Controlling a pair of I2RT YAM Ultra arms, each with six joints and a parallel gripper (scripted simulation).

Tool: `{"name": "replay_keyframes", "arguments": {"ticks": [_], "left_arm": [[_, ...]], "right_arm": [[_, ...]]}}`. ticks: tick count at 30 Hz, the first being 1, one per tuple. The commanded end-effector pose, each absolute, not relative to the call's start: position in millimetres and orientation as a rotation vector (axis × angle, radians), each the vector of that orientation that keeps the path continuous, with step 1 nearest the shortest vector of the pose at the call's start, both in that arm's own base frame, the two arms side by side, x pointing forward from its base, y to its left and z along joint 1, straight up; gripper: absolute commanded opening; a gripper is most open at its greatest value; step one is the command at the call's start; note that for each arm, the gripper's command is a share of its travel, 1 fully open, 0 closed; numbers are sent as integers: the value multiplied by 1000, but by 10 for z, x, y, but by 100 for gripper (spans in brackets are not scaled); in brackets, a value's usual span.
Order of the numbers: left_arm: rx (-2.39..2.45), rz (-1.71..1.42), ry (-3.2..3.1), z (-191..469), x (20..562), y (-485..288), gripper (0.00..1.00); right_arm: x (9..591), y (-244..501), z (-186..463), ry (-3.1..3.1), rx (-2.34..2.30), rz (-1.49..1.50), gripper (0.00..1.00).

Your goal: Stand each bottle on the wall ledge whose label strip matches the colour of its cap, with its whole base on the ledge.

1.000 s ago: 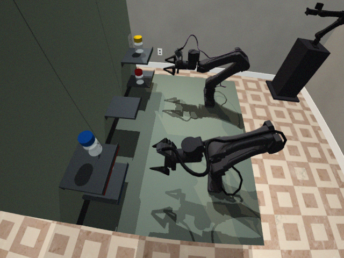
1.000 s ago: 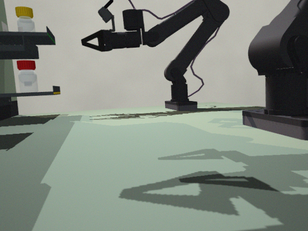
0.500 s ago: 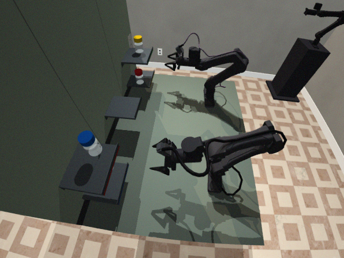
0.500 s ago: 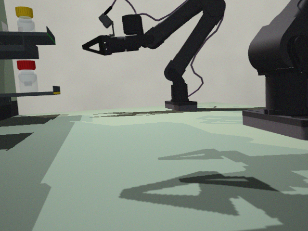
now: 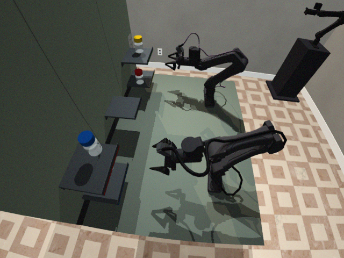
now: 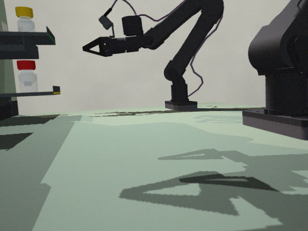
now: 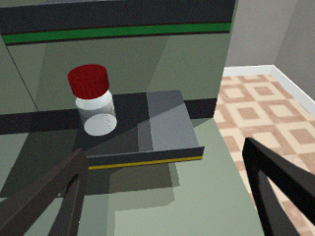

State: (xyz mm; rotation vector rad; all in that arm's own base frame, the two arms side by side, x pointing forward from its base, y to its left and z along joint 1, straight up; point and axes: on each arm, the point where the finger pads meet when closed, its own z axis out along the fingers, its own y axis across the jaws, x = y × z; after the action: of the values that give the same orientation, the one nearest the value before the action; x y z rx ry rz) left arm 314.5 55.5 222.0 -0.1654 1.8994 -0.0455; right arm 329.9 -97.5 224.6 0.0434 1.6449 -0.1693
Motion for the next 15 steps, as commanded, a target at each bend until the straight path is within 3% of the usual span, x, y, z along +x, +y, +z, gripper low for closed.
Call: {"name": "replay_keyframes", "arguments": {"ticks": [1, 3, 8, 15], "left_arm": [[-145, -34, 1835, 2430, 3147, 535, 100], [-138, -20, 1799, 2540, 3189, 557, 81], [-107, 12, 1709, 2720, 3398, 612, 81], [-72, 37, 1604, 2802, 3854, 683, 81]], "right_arm": [[3355, -1026, 2470, 1599, 26, -189, 100], [3352, -1007, 2363, 1643, 32, -167, 100], [3313, -988, 2405, 1705, 48, -143, 100], [3318, -999, 2933, 1709, 49, -141, 100]]}}
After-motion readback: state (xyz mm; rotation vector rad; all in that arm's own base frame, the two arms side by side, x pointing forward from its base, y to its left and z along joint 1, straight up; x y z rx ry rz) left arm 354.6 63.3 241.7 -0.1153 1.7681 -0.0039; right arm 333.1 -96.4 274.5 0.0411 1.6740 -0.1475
